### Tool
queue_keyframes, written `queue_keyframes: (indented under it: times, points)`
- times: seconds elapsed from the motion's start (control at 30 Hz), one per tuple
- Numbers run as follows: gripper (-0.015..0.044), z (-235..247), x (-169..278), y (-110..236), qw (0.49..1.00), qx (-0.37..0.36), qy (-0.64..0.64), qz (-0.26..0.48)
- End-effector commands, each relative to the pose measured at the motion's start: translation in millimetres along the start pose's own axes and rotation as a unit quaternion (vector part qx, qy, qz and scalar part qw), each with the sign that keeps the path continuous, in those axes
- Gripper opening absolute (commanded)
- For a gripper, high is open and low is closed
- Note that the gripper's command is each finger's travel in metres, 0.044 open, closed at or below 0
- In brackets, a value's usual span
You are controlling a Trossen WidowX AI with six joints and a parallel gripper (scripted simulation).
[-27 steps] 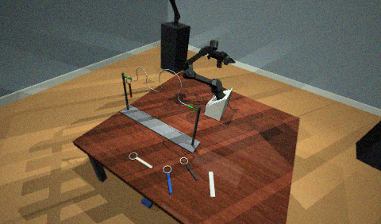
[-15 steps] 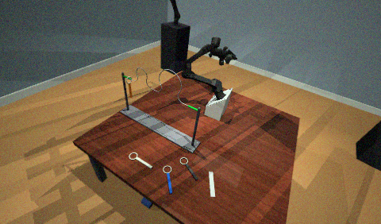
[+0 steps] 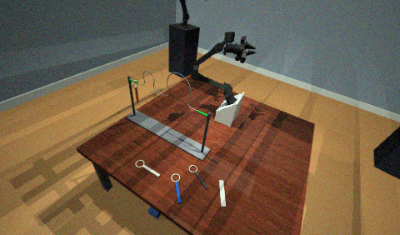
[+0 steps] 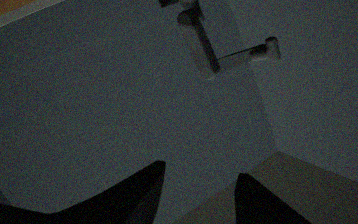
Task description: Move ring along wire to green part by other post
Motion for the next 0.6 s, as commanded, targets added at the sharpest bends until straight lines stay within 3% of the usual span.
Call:
queue_keyframes:
  times: [0.0,0.57]
  points:
    - [0.016,-1,36,-1,0.996,0.009,-0.073,0.042]
    - [0.016,27,169,34,0.934,0.063,-0.279,0.212]
Point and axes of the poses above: the point midway between the two fingers, 35 mm back from their tips, its own y axis back along the fingers, its own z axis across the jaws, x = y × z, the point moved 3 cm from there along y, back along the fingers, and after that the axes turned 14 degrees about -y, right-handed, at the moved point
